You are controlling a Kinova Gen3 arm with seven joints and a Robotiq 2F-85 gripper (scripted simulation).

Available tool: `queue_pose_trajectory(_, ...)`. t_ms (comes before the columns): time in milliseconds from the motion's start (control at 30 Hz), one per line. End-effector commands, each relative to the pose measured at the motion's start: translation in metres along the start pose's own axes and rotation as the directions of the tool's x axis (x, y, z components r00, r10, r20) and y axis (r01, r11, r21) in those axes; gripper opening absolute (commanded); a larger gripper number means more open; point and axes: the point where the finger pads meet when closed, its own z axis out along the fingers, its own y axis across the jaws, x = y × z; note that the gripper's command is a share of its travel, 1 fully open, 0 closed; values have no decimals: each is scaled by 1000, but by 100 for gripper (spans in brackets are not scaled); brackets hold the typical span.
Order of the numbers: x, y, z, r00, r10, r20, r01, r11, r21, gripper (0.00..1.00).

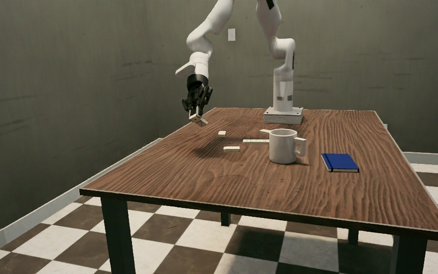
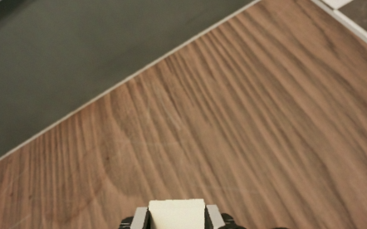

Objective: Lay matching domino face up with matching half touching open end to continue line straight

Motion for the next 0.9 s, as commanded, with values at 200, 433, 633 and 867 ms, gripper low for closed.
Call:
queue_pose_trajectory(200, -1, -1, -1, 984, -151, -93, 161, 981, 108, 32)
queue_pose_trajectory(433, -2, -1, -2, 961, -231, -151, 254, 954, 161, 32)
queue_pose_trajectory(633, -2, -1, -3, 918, -323, -229, 372, 902, 218, 32)
queue_pose_trajectory(867, -2, -2, -5, 849, -414, -328, 504, 821, 269, 32)
